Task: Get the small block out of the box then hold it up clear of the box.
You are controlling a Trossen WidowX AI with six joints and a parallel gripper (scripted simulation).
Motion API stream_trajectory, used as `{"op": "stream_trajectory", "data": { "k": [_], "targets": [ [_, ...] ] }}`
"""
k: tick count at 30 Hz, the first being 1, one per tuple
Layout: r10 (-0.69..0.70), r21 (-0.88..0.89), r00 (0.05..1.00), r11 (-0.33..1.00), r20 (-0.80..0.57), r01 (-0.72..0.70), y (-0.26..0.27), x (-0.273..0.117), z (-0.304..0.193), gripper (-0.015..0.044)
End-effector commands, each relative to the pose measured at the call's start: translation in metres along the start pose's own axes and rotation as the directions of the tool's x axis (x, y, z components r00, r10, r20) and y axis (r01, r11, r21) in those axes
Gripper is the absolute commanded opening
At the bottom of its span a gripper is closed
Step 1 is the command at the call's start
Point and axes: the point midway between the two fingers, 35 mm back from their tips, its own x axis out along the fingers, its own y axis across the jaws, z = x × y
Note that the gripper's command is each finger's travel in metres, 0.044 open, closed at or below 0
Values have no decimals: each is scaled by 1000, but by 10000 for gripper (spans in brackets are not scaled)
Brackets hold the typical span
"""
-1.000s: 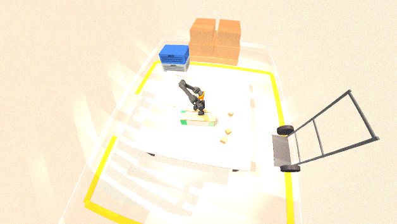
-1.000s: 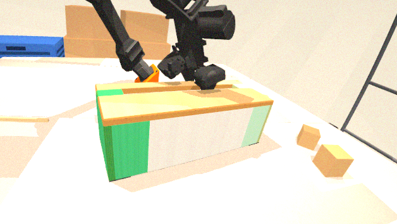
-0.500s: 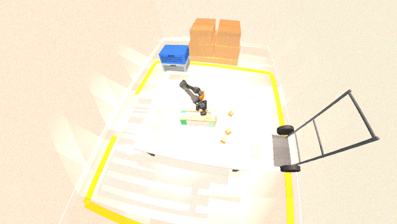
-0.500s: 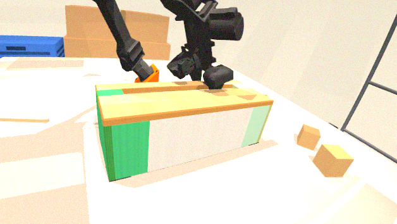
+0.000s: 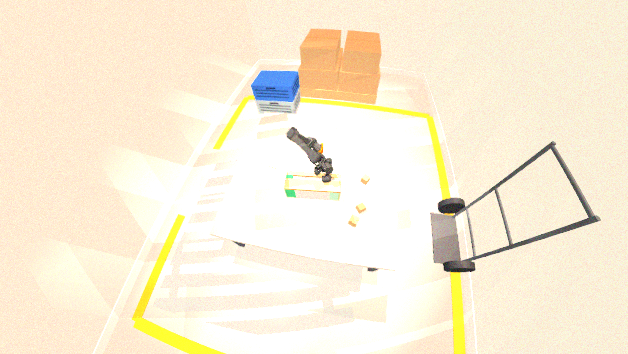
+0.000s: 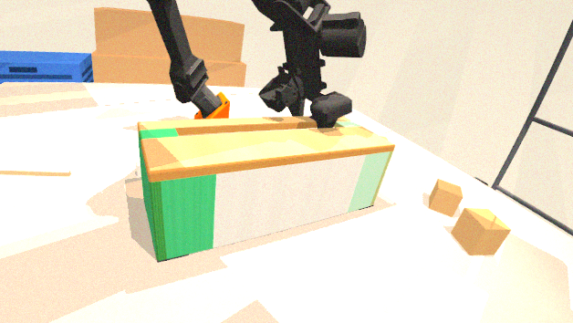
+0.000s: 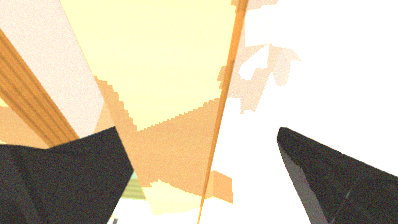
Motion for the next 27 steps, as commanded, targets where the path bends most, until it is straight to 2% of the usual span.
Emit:
{"op": "stream_trajectory", "data": {
  "k": [1, 5, 9, 24, 25, 27],
  "targets": [
    [2, 11, 1000, 1000, 1, -2, 2, 3, -4, 400],
    [1, 6, 1000, 1000, -1, -1, 3, -17, -11, 400],
    [-1, -2, 1000, 1000, -2, 1, 0, -53, -22, 400],
    [13, -7, 1000, 1000, -7, -13, 1, -53, -23, 400],
    [14, -25, 1000, 1000, -5, -14, 1, -53, -23, 374],
    [22, -167, 1000, 986, 7, -21, 0, -53, -25, 321]
  ]
}}
